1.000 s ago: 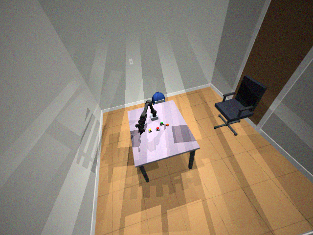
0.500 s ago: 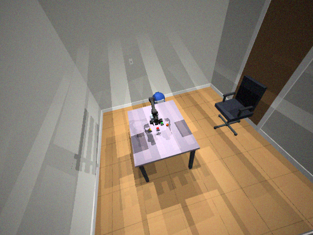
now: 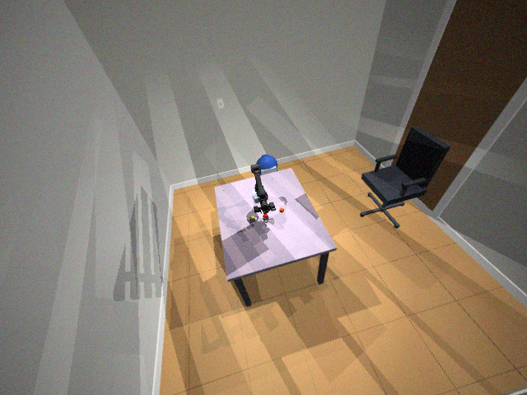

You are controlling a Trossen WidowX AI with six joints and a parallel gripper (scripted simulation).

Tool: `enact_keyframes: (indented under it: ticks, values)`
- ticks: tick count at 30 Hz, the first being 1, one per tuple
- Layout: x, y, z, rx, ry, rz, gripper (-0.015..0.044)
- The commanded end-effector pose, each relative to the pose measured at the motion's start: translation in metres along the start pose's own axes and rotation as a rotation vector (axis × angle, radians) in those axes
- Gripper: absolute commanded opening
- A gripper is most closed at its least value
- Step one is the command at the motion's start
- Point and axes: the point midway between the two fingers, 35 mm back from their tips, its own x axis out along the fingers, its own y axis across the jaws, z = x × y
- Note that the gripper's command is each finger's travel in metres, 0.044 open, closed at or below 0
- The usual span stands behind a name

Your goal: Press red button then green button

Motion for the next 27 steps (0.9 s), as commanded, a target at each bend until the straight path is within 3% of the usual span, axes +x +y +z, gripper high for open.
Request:
enact_keyframes:
  ticks: [1,5,27]
  values:
    - [0.003,0.001,0.003,-0.004,-0.018,0.004,0.0111]
    - [0.003,0.001,0.003,-0.004,-0.018,0.004,0.002]
    - [0.025,0.001,0.003,-0.004,-0.018,0.004,0.002]
